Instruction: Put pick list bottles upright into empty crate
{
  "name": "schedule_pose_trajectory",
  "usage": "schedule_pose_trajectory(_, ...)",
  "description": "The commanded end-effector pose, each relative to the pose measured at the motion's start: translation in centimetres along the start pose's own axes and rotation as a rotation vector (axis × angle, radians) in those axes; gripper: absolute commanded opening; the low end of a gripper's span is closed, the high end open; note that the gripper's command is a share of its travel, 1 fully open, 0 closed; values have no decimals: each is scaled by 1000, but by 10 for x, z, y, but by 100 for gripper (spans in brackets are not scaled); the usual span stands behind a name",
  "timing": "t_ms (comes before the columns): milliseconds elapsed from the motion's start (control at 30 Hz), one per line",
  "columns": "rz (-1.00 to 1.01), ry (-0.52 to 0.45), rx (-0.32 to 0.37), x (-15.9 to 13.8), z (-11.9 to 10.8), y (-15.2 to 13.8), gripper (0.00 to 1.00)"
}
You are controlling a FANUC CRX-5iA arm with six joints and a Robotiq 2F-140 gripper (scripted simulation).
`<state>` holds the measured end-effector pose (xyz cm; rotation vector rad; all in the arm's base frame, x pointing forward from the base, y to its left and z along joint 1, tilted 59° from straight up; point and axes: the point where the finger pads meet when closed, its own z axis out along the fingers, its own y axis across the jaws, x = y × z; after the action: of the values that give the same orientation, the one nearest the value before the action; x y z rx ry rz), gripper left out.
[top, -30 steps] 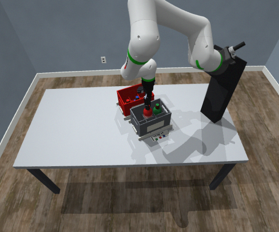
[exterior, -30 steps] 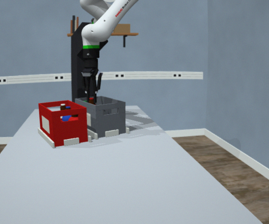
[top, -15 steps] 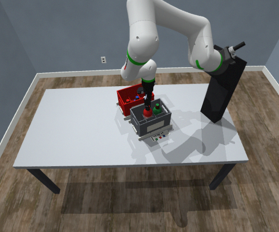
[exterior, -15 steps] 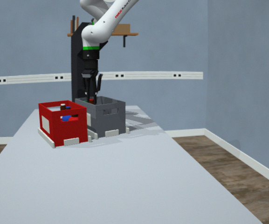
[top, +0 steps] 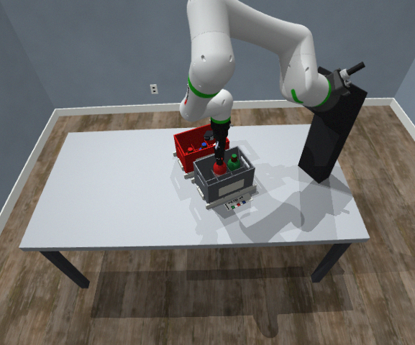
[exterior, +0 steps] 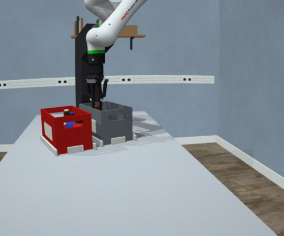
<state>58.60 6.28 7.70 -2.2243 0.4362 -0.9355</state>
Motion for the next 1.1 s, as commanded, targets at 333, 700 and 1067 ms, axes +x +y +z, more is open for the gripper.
schedule_pose_trajectory(333, 0, 1, 0, 1, 6, 0, 10)
schedule_pose_trajectory(700, 0, 1, 0, 1, 11, 0, 10)
schedule_pose_trajectory(1067, 0, 1, 0, 1, 12, 0, 10)
